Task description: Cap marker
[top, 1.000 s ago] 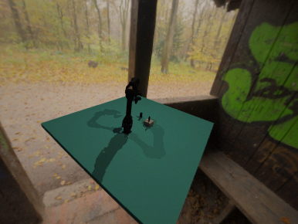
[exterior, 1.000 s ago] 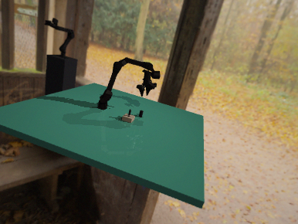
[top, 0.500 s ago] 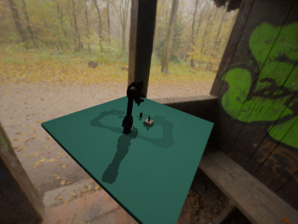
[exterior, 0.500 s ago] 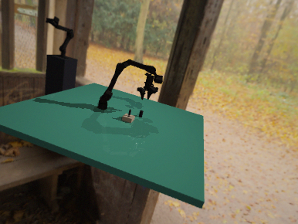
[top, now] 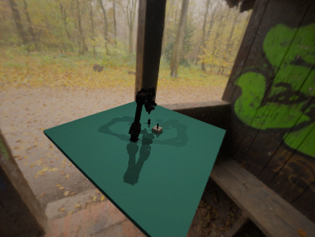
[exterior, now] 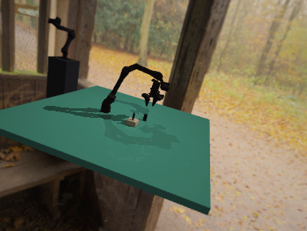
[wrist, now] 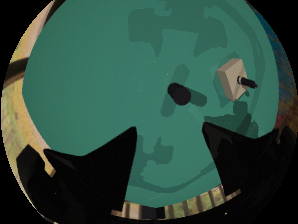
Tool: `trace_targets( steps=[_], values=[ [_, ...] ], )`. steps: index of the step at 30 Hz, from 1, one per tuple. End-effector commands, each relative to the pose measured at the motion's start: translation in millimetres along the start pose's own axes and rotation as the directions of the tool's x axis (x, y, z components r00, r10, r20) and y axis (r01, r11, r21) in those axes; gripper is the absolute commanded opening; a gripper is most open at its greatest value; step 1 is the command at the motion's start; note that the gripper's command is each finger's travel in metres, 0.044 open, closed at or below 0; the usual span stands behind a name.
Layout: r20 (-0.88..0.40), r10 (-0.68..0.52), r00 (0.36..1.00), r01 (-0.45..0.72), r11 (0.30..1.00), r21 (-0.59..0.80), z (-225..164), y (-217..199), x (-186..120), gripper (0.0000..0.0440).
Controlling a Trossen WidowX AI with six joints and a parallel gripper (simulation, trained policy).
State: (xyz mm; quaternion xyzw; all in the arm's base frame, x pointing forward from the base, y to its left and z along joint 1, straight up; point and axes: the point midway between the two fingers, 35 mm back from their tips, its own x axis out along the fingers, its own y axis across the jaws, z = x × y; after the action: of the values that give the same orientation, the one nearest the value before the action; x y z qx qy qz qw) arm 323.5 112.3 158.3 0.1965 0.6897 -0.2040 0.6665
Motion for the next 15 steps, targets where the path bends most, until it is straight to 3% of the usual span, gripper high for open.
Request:
trace_targets(
  steps=[1, 15],
  values=[
    [-0.017, -0.008, 1.0, 0.008, 1.0, 0.013, 8, -3, 7, 0.0319],
    [-0.077, -0.057, 0.995, 0.06, 0.998, 0.035, 18, -15, 32, 0.031]
  ],
)
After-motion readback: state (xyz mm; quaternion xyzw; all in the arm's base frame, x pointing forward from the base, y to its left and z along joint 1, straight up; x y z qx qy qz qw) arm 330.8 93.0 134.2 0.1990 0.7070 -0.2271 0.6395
